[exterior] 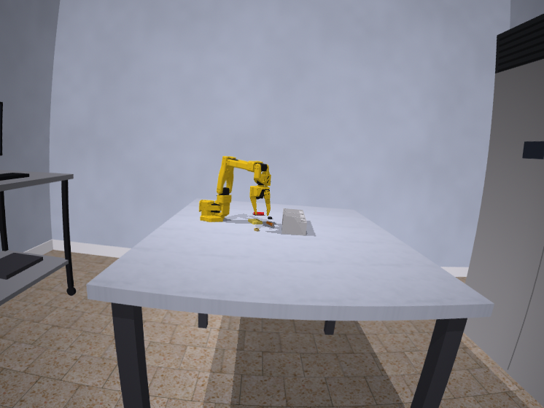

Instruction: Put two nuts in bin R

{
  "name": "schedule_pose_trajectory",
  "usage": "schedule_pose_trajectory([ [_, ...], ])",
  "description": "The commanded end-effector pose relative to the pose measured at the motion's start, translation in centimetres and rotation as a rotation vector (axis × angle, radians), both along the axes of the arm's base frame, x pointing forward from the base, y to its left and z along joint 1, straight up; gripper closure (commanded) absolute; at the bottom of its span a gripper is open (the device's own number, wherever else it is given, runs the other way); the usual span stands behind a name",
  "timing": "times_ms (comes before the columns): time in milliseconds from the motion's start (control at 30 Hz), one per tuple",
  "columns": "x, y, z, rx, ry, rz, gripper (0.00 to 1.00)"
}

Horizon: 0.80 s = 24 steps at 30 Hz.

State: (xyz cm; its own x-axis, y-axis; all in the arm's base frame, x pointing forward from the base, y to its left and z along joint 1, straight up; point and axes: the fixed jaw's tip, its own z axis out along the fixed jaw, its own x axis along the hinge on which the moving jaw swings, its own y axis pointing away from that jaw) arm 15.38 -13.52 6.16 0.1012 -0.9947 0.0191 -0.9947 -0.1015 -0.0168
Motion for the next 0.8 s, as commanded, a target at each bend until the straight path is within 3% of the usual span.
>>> schedule_pose_trajectory([
  [0, 0.01, -0.44, 1.05, -0.048, -0.052, 0.064, 0.78],
  [733, -0.45, -0.45, 0.95, -0.046, -0.041, 0.148, 0.77],
  [767, -0.64, -0.31, 0.50, -0.026, -0.020, 0.171, 0.77],
])
